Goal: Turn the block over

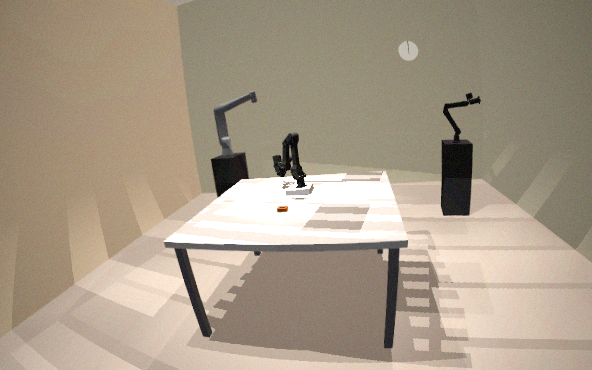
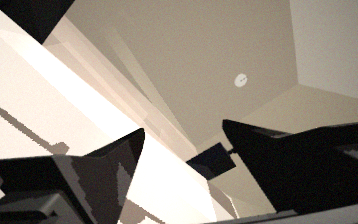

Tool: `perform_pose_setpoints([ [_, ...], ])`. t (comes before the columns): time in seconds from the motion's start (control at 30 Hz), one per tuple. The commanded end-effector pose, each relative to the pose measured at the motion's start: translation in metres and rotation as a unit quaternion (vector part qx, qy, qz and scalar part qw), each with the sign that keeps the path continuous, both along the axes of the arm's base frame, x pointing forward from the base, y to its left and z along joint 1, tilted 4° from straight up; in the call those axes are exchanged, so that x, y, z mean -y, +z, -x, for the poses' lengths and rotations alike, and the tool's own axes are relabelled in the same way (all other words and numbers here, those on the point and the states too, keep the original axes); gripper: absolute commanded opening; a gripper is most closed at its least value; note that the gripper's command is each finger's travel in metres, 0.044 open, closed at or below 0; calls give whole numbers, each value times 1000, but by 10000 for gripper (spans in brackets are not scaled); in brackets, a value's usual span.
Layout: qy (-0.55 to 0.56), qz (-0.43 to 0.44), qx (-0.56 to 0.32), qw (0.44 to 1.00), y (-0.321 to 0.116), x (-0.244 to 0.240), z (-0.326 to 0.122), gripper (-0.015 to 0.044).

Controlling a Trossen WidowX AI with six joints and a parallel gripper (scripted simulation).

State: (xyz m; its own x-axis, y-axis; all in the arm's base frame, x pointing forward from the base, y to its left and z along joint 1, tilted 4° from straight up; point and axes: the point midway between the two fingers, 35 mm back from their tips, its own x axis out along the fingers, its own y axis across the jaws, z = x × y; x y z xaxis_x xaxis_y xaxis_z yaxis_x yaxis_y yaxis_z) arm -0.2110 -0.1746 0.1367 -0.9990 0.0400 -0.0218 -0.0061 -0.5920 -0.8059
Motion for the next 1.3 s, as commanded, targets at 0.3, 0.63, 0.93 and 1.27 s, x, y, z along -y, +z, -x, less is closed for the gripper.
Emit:
perform_pose_setpoints([
  [0.3,205,-63,40,976,-14,109,-53,440],
  [0.63,444,-105,108,883,-27,210,-191,440],
  [0.93,598,-172,173,764,-42,220,-340,440],
  [1.27,704,-291,235,604,-57,158,-493,440],
])
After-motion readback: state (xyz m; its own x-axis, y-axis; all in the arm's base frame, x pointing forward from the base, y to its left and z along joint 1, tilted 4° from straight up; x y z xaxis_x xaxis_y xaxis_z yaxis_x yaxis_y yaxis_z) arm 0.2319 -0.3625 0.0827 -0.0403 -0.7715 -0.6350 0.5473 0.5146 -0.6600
